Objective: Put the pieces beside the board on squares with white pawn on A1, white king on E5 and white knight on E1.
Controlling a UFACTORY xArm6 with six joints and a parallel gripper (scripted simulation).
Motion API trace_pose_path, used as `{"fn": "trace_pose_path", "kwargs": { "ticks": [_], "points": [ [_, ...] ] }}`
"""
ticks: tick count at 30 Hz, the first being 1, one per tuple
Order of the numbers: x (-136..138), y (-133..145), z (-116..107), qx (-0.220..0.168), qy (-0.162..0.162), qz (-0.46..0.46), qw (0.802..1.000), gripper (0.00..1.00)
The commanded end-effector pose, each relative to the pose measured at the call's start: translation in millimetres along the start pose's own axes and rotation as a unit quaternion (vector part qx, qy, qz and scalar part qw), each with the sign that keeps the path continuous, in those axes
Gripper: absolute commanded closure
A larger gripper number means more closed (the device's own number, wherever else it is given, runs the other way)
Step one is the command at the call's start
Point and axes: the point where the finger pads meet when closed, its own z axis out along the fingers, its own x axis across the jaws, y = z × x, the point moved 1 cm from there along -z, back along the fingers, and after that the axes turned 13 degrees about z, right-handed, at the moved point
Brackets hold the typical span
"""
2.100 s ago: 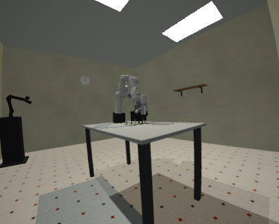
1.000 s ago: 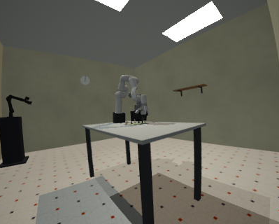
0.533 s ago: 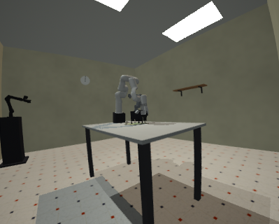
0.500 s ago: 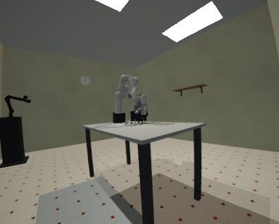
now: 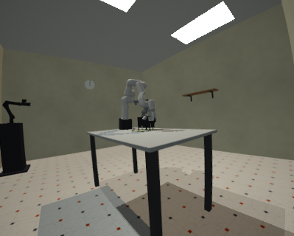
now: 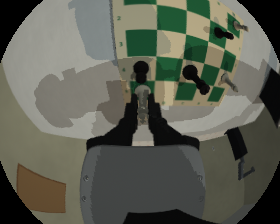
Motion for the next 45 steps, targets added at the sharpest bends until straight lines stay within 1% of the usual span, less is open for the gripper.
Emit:
{"fn": "trace_pose_path", "kwargs": {
  "ticks": [1,21,22,24,25,27,28,30,31,33,34,45],
  "points": [
    [-1.5,0.7,-1.4,-0.001,-0.002,0.000,1.000,1.00],
    [-1.5,0.7,-1.4,-0.001,-0.002,0.000,1.000,1.00],
    [-1.5,0.7,-1.4,-0.001,-0.002,0.000,1.000,0.92],
    [-1.5,0.7,-1.4,-0.001,-0.002,0.000,1.000,0.92],
    [-1.5,0.7,-1.4,-0.001,-0.002,0.000,1.000,0.83],
    [-1.5,0.7,-1.4,-0.001,-0.002,0.000,1.000,0.83],
    [-1.5,0.7,-1.4,-0.001,-0.002,0.000,1.000,0.75],
    [-1.5,0.7,-1.4,-0.001,-0.002,0.000,1.000,0.75],
    [-1.5,0.7,-1.4,-0.001,-0.002,0.000,1.000,0.66],
    [-1.5,0.7,-1.4,-0.001,-0.002,0.000,1.000,0.66],
    [-1.5,0.7,-1.4,-0.001,-0.002,0.000,1.000,0.58],
    [-1.5,0.7,-1.4,-0.001,-0.002,0.000,1.000,0.58]
  ]
}}
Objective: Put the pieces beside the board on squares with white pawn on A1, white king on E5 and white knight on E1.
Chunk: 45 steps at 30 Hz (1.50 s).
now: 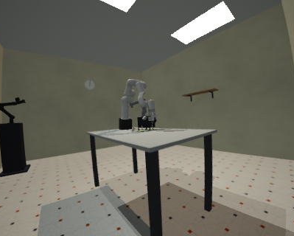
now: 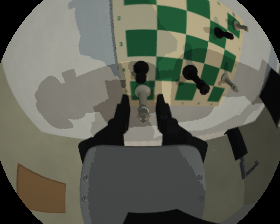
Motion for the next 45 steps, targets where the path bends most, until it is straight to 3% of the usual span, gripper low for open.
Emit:
{"fn": "trace_pose_path", "kwargs": {
  "ticks": [1,9,24,33,34,45],
  "points": [
    [-2,1,-2,-0.001,-0.002,0.000,1.000,0.58],
    [-2,1,-12,-0.001,-0.002,0.000,1.000,0.58],
    [-1,1,-83,-0.001,-0.002,0.000,1.000,0.58],
    [-1,1,-91,-0.001,-0.002,0.000,1.000,0.58],
    [-1,1,-91,-0.001,-0.002,0.000,1.000,0.00],
    [-1,1,-91,-0.001,-0.002,0.000,1.000,0.00]
  ]
}}
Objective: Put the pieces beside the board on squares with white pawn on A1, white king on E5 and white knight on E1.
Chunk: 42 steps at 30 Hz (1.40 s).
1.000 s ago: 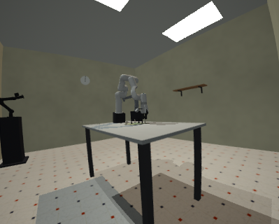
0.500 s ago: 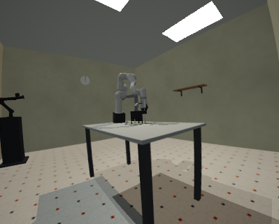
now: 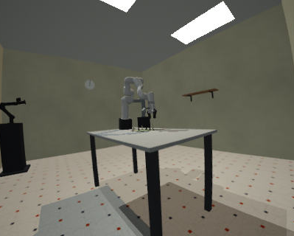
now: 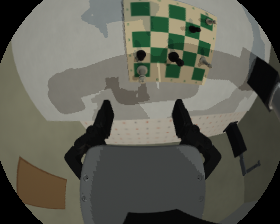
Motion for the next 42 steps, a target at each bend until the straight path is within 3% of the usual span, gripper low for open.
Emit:
{"fn": "trace_pose_path", "kwargs": {
  "ticks": [1,16,26,30,32,35,42],
  "points": [
    [-2,1,-2,-0.001,-0.002,0.000,1.000,0.00],
    [-3,-10,0,-0.001,-0.001,-0.018,1.000,0.00],
    [-4,-96,12,-0.004,0.001,-0.169,0.986,0.00],
    [-1,-122,15,-0.005,0.001,-0.214,0.977,0.00],
    [-1,-122,15,-0.005,0.001,-0.214,0.977,0.00],
    [6,-160,19,-0.004,0.000,-0.278,0.961,0.00],
    [18,-206,23,-0.002,-0.002,-0.358,0.934,0.00]
  ]
}}
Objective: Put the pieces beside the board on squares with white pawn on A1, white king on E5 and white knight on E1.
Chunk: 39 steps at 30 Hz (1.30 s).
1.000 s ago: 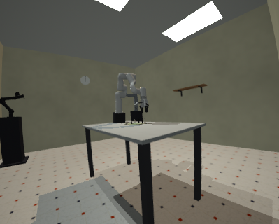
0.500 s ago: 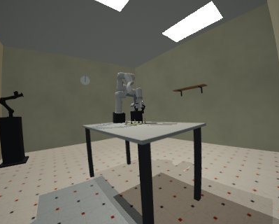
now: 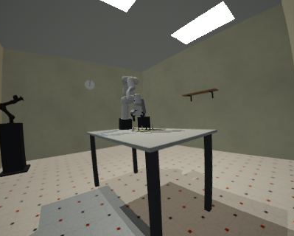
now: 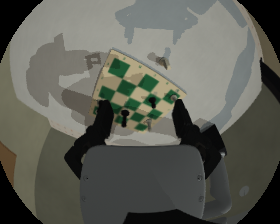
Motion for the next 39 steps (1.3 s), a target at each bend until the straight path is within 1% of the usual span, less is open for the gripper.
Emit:
{"fn": "trace_pose_path", "kwargs": {
  "ticks": [1,5,10,11,39],
  "points": [
    [32,-32,4,-0.022,-0.018,-0.088,0.996,0.00],
    [43,-41,6,-0.021,-0.018,-0.112,0.993,0.00],
    [44,-41,6,-0.020,-0.018,-0.115,0.993,0.00],
    [44,-41,6,-0.020,-0.018,-0.115,0.993,0.63],
    [44,-41,6,-0.020,-0.018,-0.115,0.993,0.63]
  ]
}}
